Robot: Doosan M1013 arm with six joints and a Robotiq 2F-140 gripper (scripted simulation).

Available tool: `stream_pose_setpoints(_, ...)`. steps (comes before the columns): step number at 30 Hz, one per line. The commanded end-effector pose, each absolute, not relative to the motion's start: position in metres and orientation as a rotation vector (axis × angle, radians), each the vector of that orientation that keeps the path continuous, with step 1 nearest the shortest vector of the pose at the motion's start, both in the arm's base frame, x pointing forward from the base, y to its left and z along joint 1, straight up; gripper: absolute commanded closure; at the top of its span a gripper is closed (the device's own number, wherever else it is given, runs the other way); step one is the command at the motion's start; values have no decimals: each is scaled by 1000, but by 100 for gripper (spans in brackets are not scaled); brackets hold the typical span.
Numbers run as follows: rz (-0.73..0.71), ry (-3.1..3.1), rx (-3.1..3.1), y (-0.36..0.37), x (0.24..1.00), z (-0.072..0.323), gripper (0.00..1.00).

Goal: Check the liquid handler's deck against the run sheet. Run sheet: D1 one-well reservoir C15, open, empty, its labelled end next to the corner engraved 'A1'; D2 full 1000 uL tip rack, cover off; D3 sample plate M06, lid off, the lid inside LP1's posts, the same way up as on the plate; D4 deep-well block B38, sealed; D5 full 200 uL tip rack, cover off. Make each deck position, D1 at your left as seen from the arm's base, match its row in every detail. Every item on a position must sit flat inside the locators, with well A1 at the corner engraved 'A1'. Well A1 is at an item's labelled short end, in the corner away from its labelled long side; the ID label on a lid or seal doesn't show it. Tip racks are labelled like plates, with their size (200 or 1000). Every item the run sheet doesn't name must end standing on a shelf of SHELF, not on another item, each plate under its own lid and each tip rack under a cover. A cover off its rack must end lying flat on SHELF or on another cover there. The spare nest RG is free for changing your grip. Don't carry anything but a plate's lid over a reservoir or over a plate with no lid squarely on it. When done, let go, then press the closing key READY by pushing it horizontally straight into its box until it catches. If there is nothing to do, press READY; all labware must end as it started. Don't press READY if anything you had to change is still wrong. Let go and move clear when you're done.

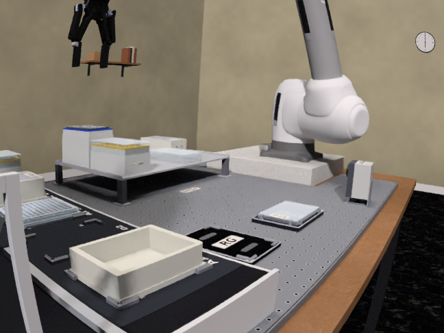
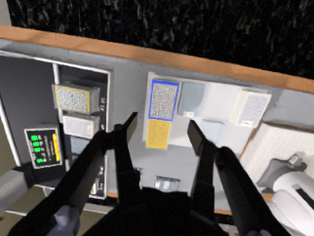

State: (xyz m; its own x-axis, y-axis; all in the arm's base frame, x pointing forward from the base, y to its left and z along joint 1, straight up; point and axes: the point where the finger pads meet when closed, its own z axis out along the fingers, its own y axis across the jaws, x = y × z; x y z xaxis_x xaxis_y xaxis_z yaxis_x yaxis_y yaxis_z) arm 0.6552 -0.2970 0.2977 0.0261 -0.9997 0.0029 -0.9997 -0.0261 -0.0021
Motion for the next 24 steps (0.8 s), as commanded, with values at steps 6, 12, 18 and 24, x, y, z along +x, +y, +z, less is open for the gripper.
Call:
stream_pose_setpoints(6, 7, -2193, 2250, -297, 655, 286, 34)
stream_pose_setpoints(12, 7, -2193, 2250, -297, 655, 276, 34)
stream_pose_setpoints(18, 7, -2193, 2250, -297, 655, 269, 34)
stream_pose_setpoints(24, 7, -2193, 2250, -297, 655, 259, 34)
